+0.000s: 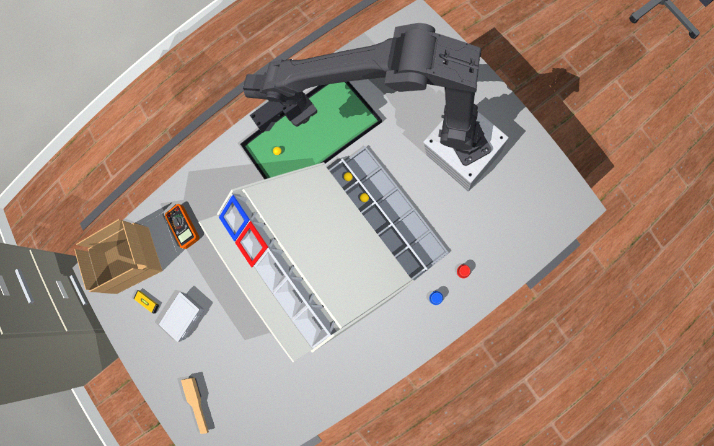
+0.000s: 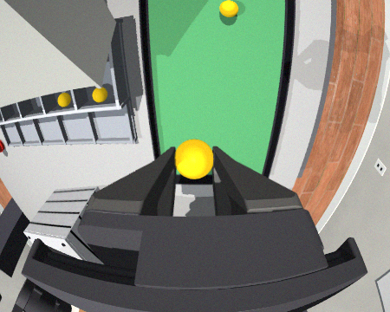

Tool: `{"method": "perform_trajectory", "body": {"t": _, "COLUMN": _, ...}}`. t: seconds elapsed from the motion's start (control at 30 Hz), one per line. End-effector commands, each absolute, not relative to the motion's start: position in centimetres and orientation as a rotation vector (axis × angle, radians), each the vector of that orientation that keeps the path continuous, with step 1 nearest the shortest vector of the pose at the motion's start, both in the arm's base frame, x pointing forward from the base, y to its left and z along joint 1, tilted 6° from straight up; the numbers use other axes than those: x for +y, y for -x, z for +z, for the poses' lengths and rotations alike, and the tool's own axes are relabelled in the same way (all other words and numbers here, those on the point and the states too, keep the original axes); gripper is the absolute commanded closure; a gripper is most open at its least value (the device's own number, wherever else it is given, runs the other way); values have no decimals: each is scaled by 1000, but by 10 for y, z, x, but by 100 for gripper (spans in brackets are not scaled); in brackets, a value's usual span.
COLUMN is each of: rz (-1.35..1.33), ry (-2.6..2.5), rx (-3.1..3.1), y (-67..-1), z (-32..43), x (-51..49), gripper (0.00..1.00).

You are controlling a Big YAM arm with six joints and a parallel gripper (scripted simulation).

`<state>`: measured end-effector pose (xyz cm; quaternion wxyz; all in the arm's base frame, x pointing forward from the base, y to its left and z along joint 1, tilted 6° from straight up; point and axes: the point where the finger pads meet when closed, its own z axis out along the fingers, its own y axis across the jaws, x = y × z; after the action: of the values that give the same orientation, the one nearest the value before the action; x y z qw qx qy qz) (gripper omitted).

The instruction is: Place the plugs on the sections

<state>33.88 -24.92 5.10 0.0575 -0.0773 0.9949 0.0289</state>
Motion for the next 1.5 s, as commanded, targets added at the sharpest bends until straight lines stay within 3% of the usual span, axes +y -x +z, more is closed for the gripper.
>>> {"method": "perform_trajectory", "body": {"t": 0.0, "rz": 44, "ry": 239, "rx": 2957, "y": -349, "z": 84, "x": -220, "gripper": 100}}
{"method": "perform_trajectory", "body": {"t": 1.47, "rz": 76, "ry": 236, "rx": 2621, "y": -358, "z": 252, "x": 80, "gripper": 100}}
